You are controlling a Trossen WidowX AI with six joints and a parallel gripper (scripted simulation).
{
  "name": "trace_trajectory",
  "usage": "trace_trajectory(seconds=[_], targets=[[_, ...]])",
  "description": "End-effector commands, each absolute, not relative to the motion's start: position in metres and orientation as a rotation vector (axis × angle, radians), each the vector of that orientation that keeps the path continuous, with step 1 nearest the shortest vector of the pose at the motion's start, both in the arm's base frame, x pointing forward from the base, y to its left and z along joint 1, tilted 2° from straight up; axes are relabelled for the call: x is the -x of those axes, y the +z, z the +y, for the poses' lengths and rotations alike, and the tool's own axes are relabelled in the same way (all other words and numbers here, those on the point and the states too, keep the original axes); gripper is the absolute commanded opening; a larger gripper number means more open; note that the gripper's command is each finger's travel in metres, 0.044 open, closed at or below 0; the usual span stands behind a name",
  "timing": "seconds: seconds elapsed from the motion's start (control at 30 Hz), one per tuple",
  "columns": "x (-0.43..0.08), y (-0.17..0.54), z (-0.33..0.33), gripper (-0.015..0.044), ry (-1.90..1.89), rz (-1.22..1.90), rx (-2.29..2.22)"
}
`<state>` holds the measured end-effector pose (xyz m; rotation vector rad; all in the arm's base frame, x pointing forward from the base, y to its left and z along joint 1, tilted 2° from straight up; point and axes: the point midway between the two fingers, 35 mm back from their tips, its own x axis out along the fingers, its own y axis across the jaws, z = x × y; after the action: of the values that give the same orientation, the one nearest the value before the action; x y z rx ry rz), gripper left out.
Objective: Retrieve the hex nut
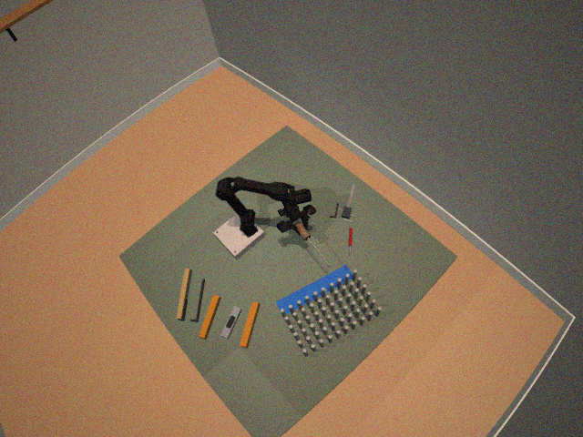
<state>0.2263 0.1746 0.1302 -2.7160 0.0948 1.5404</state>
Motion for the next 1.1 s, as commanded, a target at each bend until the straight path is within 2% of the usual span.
trace_trajectory(seconds=[0.0, 0.5, 1.07], targets=[[-0.219, 0.136, 0.196, 0.0000, 1.544, -0.035, 2.749], [-0.164, 0.146, 0.270, 0.0000, 1.599, -0.561, 2.844], [-0.074, 0.157, 0.334, 0.0000, 1.599, -1.210, 2.849]])
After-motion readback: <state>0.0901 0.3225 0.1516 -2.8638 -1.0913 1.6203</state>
